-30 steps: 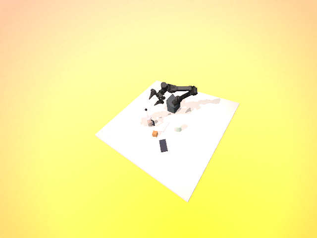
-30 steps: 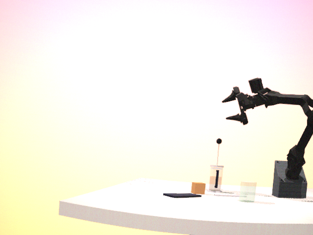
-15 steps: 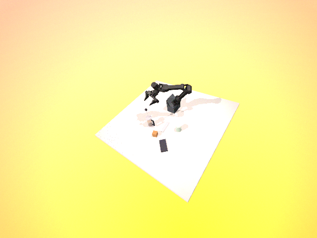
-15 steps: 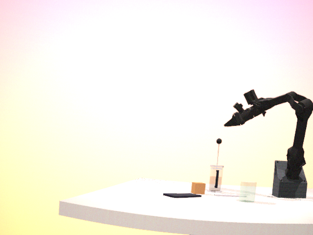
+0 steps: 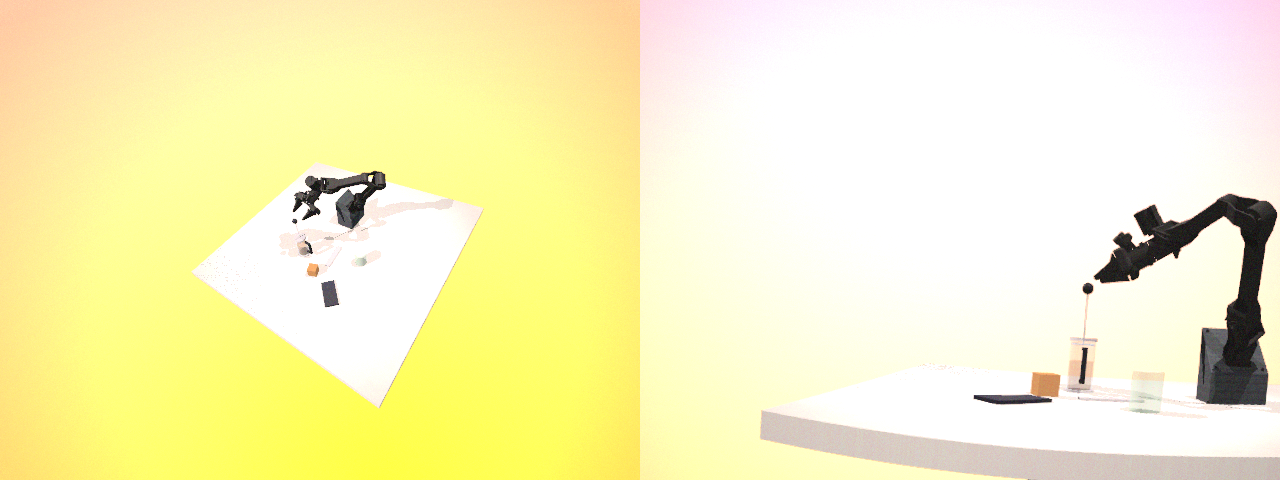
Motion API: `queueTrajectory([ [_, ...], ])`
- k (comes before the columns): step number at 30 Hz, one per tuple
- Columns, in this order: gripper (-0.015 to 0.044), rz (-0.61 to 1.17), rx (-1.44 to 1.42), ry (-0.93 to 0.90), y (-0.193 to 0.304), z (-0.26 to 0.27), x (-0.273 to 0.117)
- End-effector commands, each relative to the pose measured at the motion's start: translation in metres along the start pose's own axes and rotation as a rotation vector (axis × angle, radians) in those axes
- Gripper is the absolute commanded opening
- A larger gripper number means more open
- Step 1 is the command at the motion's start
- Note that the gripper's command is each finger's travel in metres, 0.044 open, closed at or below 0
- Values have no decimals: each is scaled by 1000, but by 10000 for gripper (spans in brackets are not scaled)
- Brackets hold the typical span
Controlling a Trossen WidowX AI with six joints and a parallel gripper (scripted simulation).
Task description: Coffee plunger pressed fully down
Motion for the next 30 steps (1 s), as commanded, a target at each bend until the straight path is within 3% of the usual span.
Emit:
queueTrajectory([
  [1,440,4,6,4,1,-1,7],
  [21,440,3,6,1,2,-1,36],
  [30,204,3,6,1,2,-1,36],
])
Point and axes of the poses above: the point midway between the two fingers, 35 mm back from their tips, its own x axis out along the fingers, its own z axis across the jaws, y = z × x, the point moved 9 cm from there along -x, back along the fingers, and after that the axes turned 15 degrees about x, right-handed, at the moved point
